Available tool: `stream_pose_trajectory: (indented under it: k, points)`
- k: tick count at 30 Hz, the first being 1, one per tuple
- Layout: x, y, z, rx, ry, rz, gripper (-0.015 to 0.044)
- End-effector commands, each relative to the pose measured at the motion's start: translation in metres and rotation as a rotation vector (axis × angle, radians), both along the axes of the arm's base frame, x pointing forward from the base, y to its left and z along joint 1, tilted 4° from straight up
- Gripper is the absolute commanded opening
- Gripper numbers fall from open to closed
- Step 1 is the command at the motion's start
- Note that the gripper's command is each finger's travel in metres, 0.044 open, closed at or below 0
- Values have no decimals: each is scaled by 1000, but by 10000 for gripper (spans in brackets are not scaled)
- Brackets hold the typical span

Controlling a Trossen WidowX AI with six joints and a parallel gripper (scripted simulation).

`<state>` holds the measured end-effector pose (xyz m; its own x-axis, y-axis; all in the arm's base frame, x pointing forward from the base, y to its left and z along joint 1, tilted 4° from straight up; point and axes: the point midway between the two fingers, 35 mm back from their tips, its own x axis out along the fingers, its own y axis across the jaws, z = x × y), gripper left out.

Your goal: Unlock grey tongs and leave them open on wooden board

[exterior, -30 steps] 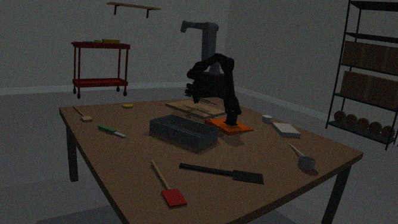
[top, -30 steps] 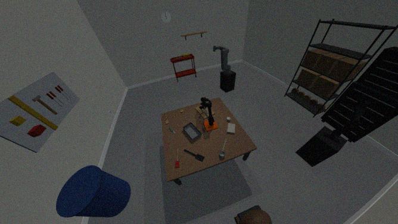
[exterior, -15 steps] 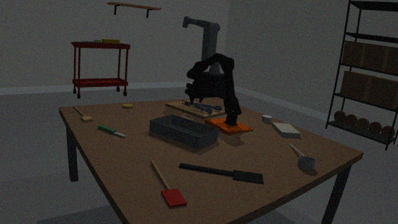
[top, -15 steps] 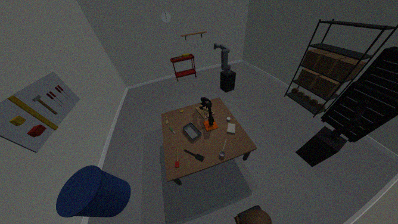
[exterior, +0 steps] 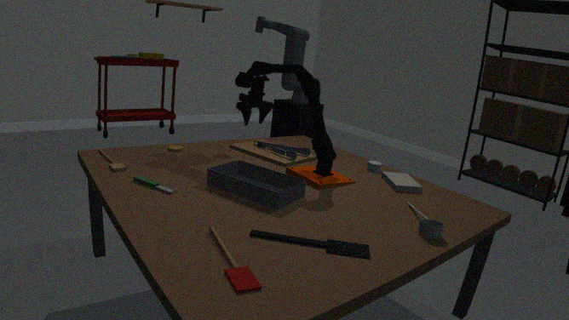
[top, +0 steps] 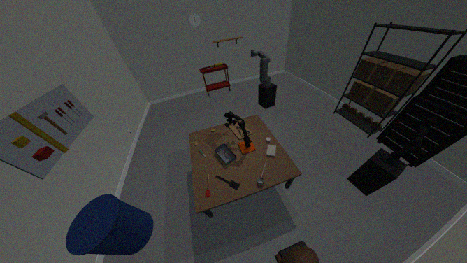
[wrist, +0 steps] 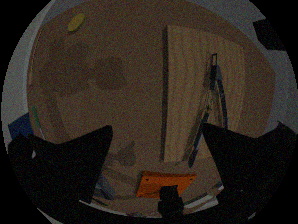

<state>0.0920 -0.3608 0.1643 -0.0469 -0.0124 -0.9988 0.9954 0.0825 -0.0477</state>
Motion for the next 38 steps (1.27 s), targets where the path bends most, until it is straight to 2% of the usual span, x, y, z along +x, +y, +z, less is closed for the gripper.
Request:
stream_pose_trajectory:
  k: [1, 5, 11, 38]
  points:
    - [5, 5, 8, 8, 3, -27, 440]
    - [5, 5, 11, 2, 1, -27, 440]
    - [8, 10, 46, -67, -20, -20, 440]
    - [8, 10, 46, -67, -20, -20, 440]
